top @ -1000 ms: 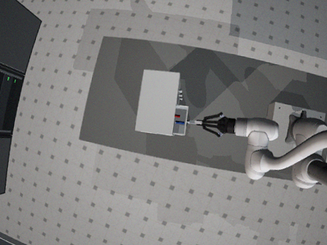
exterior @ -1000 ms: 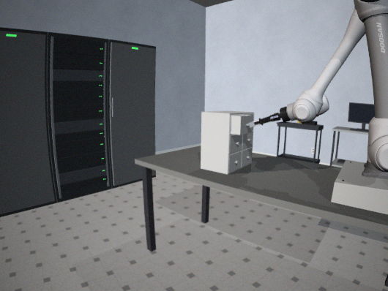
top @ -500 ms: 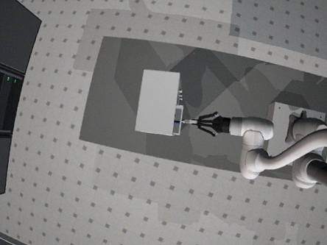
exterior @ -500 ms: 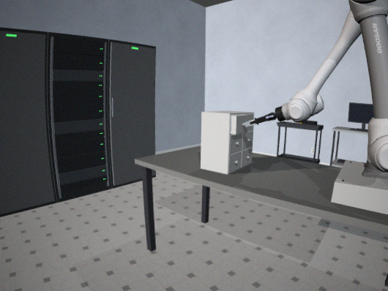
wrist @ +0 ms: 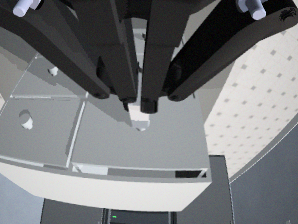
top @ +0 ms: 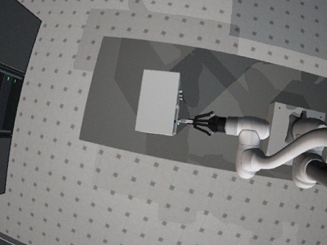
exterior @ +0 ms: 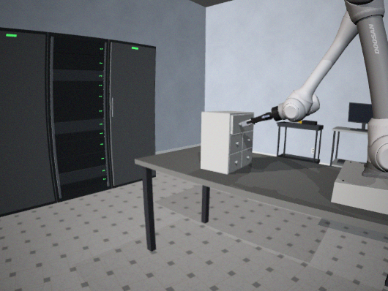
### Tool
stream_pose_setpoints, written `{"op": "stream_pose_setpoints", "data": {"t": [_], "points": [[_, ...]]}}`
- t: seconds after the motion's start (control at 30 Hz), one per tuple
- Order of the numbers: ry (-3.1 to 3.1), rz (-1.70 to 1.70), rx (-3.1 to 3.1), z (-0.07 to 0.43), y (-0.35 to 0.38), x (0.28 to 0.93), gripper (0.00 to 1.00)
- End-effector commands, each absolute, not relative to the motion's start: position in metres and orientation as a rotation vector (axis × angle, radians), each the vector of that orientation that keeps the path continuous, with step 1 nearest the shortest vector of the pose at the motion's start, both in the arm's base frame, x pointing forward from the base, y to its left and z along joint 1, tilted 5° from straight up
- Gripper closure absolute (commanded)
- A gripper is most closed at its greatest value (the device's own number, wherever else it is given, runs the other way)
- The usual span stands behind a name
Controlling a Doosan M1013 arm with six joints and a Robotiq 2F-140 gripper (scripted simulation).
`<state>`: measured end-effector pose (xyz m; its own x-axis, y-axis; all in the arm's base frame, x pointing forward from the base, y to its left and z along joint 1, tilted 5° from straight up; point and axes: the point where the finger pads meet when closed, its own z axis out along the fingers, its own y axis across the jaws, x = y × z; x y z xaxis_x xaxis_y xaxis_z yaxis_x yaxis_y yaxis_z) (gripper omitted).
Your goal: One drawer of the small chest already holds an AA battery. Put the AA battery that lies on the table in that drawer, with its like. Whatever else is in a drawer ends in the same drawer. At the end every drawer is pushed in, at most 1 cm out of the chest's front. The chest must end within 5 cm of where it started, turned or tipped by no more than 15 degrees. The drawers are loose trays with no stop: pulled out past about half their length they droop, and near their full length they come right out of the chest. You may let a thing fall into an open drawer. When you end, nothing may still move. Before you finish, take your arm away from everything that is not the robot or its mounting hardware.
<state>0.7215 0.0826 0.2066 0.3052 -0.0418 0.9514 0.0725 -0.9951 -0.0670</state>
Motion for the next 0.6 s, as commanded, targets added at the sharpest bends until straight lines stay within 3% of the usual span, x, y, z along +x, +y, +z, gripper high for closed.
{"op": "stream_pose_setpoints", "data": {"t": [0.0, 0.57], "points": [[-0.029, -1.796, -2.458, 0.207, 0.083, 0.723, 1.00], [-0.029, -1.796, -2.458, 0.207, 0.083, 0.734, 1.00]]}}
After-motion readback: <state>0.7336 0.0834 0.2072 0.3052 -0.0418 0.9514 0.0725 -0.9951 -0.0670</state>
